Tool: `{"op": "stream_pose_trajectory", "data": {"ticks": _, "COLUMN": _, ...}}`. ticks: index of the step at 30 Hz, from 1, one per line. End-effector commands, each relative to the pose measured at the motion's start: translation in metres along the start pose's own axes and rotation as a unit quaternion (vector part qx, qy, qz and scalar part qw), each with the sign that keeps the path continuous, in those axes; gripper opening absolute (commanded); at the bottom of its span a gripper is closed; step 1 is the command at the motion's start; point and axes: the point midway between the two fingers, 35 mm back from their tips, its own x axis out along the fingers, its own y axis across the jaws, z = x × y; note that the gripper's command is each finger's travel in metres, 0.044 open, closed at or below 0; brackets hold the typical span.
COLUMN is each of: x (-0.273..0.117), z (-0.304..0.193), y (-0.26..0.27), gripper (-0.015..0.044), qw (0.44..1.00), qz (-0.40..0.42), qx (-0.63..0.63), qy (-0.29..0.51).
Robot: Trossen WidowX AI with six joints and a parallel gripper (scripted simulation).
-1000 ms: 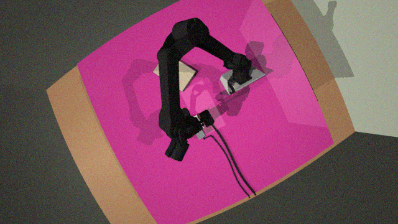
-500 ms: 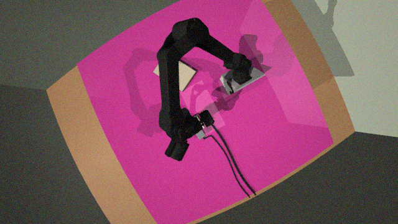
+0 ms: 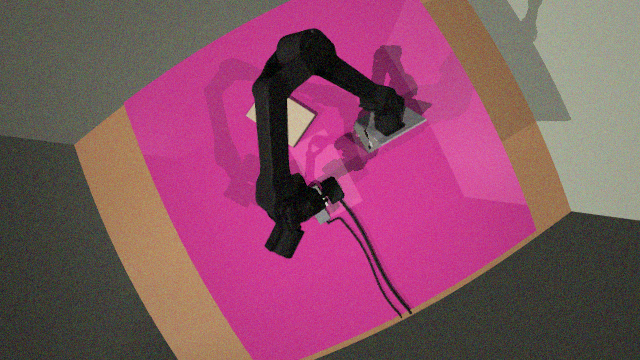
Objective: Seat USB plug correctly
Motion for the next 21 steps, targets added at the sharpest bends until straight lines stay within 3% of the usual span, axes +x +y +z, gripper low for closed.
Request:
{"op": "stream_pose_trajectory", "data": {"ticks": 1, "x": 0.0002, "z": -0.0004, "y": 0.0, "gripper": 0.0, "qw": 1.0, "qz": 0.0, "qx": -0.001, "qy": 0.002}}
{"op": "stream_pose_trajectory", "data": {"ticks": 21, "x": 0.0026, "z": -0.0001, "y": 0.0, "gripper": 0.0, "qw": 1.0, "qz": 0.0, "qx": -0.001, "qy": 0.002}}
